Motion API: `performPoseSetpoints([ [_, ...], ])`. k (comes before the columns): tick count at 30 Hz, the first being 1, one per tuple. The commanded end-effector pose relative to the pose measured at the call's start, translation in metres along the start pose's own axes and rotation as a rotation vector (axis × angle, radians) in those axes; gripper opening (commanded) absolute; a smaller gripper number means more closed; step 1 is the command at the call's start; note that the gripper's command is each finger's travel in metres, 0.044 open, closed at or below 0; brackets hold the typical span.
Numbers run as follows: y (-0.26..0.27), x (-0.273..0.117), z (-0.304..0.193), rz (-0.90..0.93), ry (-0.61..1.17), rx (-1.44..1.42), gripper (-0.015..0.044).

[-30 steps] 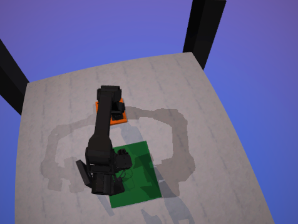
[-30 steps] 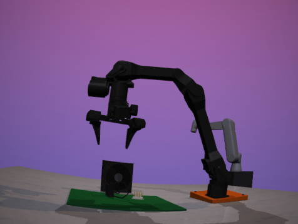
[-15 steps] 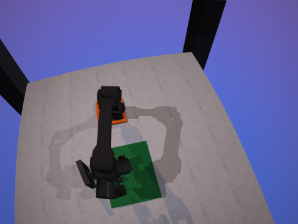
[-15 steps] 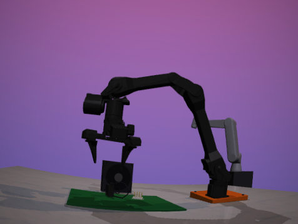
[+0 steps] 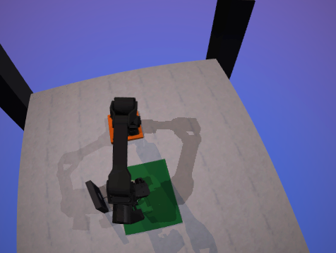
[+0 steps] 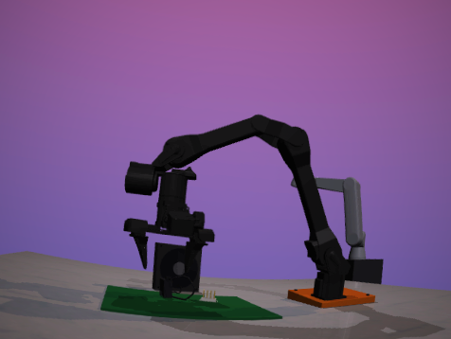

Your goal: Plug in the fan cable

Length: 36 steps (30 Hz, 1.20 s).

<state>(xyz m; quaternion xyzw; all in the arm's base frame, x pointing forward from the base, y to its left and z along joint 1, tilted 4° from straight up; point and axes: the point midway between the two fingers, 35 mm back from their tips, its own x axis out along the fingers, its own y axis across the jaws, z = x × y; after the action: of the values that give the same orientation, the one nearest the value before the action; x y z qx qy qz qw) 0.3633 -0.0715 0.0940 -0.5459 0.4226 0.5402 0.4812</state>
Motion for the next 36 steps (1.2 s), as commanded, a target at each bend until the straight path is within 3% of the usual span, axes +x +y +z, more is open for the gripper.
performPoseSetpoints([
  [1, -0.001, 0.008, 0.001, -0.001, -0.006, 0.006, 0.0440],
  [29, 0.000, 0.045, 0.001, -0.001, -0.006, 0.006, 0.0440],
  [36, 0.001, 0.043, 0.001, 0.000, 0.000, 0.000, 0.0256],
])
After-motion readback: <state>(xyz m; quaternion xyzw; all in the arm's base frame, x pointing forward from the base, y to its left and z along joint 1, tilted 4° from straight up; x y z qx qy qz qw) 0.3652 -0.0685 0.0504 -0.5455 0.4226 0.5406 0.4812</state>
